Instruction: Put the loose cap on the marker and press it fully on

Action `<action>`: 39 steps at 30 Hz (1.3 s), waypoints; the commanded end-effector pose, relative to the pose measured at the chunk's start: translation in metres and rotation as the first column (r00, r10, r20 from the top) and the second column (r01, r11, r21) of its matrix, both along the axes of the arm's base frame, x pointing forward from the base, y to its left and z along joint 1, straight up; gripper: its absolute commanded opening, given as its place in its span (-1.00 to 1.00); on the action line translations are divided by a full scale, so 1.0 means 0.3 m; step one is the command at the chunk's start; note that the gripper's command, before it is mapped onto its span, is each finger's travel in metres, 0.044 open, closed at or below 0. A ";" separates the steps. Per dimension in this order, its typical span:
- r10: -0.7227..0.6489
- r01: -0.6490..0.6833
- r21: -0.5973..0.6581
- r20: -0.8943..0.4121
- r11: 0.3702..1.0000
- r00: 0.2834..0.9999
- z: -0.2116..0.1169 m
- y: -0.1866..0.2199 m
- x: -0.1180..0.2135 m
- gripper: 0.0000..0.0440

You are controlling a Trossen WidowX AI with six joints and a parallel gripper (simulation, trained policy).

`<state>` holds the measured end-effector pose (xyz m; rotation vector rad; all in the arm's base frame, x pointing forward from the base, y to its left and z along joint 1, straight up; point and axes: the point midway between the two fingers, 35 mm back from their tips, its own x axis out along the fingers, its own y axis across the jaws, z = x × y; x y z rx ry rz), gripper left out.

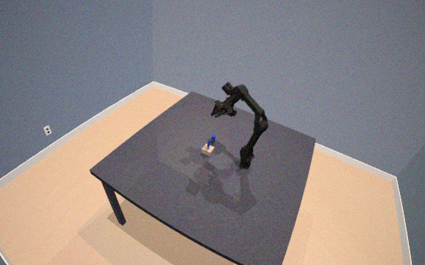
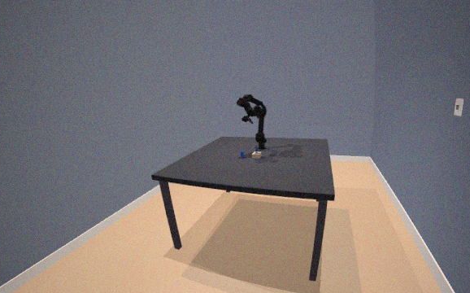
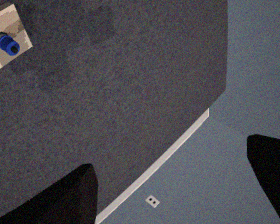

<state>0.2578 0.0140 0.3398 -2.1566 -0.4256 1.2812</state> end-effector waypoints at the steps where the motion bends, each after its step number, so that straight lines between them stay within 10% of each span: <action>1: -0.022 0.022 -0.007 -0.044 1.000 0.999 -0.035 -0.031 0.021 0.45; 39: -0.182 0.151 -0.122 -0.306 0.981 0.935 -0.273 -0.270 0.127 0.44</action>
